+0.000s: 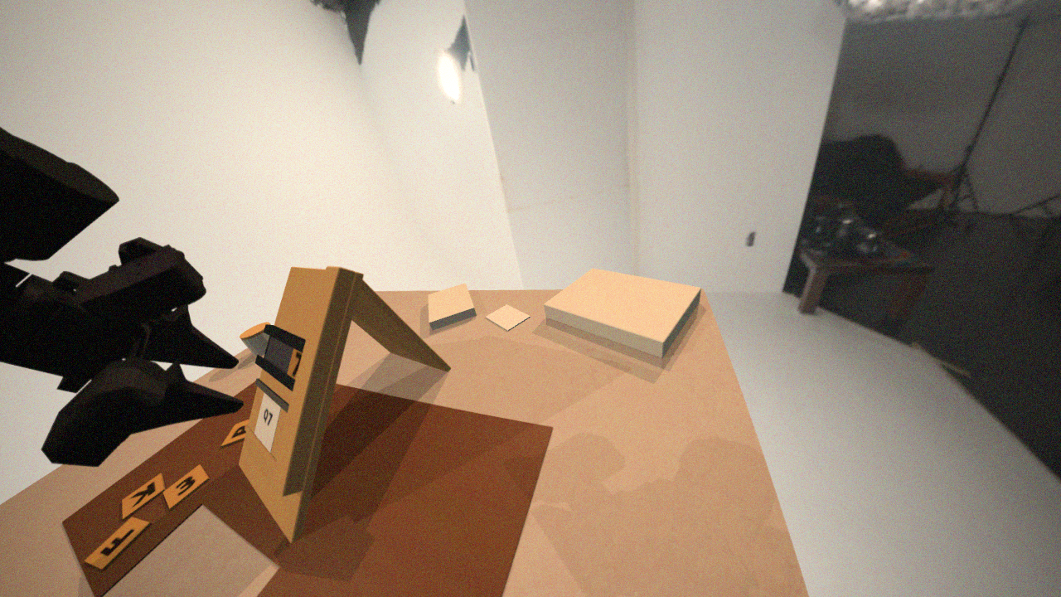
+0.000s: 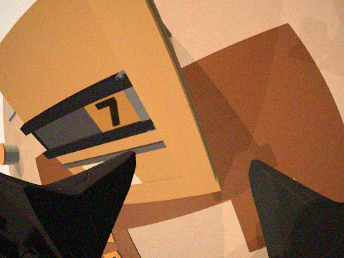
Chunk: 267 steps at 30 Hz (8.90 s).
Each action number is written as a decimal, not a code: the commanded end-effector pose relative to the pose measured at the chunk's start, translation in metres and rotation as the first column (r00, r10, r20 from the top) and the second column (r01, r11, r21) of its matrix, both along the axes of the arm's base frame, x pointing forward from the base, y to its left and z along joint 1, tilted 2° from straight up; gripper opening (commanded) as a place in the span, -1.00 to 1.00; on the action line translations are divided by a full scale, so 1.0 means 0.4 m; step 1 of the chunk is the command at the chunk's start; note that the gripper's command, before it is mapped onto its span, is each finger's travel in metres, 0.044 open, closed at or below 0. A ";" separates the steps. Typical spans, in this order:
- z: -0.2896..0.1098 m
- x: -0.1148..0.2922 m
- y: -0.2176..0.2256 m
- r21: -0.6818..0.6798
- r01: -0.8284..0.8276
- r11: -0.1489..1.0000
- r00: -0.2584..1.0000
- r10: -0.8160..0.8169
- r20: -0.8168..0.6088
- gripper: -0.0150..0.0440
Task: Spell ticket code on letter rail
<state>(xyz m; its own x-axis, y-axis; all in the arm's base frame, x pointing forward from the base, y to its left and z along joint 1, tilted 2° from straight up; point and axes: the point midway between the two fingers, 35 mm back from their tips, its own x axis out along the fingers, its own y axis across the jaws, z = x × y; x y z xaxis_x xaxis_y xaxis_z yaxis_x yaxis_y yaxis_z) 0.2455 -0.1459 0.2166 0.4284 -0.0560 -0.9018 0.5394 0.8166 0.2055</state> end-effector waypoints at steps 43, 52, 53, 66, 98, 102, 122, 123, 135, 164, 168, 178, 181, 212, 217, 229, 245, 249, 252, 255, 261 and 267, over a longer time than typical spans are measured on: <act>-0.384 -0.348 -0.201 0.047 0.475 -0.879 -0.797 -0.452 -0.400 0.66; -0.384 -0.345 -0.200 0.048 0.475 -0.879 -0.797 -0.452 -0.400 0.66; -0.388 -0.345 -0.200 0.048 0.475 -0.879 -0.797 -0.452 -0.400 0.66; -0.468 -0.344 -0.198 0.047 0.475 -0.879 -0.797 -0.452 -0.400 0.66; -0.515 -0.345 -0.198 0.047 0.475 -0.879 -0.797 -0.452 -0.400 0.66; -0.515 -0.345 -0.198 0.047 0.475 -0.879 -0.797 -0.452 -0.400 0.66; -0.515 -0.345 -0.198 0.047 0.475 -0.879 -0.797 -0.452 -0.400 0.66; -0.515 -0.345 -0.198 0.047 0.475 -0.879 -0.797 -0.452 -0.400 0.66; -0.515 -0.345 -0.199 0.047 0.475 -0.879 -0.797 -0.452 -0.400 0.37; -0.487 -0.344 -0.191 0.047 0.475 -0.879 -0.797 -0.452 -0.400 -0.49; -0.483 -0.344 -0.190 0.047 0.475 -0.879 -0.797 -0.452 -0.400 -0.49; -0.473 -0.344 -0.187 0.047 0.475 -0.879 -0.797 -0.452 -0.400 -0.49; -0.469 -0.344 -0.186 0.047 0.475 -0.879 -0.797 -0.452 -0.400 -0.49; -0.437 -0.344 -0.180 0.047 0.475 -0.879 -0.797 -0.452 -0.400 -0.49; -0.427 -0.323 -0.192 0.084 0.533 -0.842 -0.762 -0.521 -0.386 -0.49; -0.367 -0.251 -0.232 0.204 0.678 -0.707 -0.638 -0.703 -0.314 -0.49; -0.271 -0.136 -0.253 0.323 0.834 -0.447 -0.413 -0.895 -0.170 -0.49; -0.240 -0.100 -0.252 0.347 0.866 -0.360 -0.339 -0.933 -0.121 -0.49; -0.217 -0.073 -0.248 0.363 0.884 -0.293 -0.283 -0.956 -0.083 -0.49; -0.197 -0.051 -0.245 0.374 0.896 -0.238 -0.237 -0.970 -0.050 -0.49; -0.161 -0.014 -0.235 0.389 0.910 -0.142 -0.157 -0.988 0.007 -0.49; -0.112 0.034 -0.218 0.401 0.916 -0.016 -0.054 -0.995 0.085 -0.49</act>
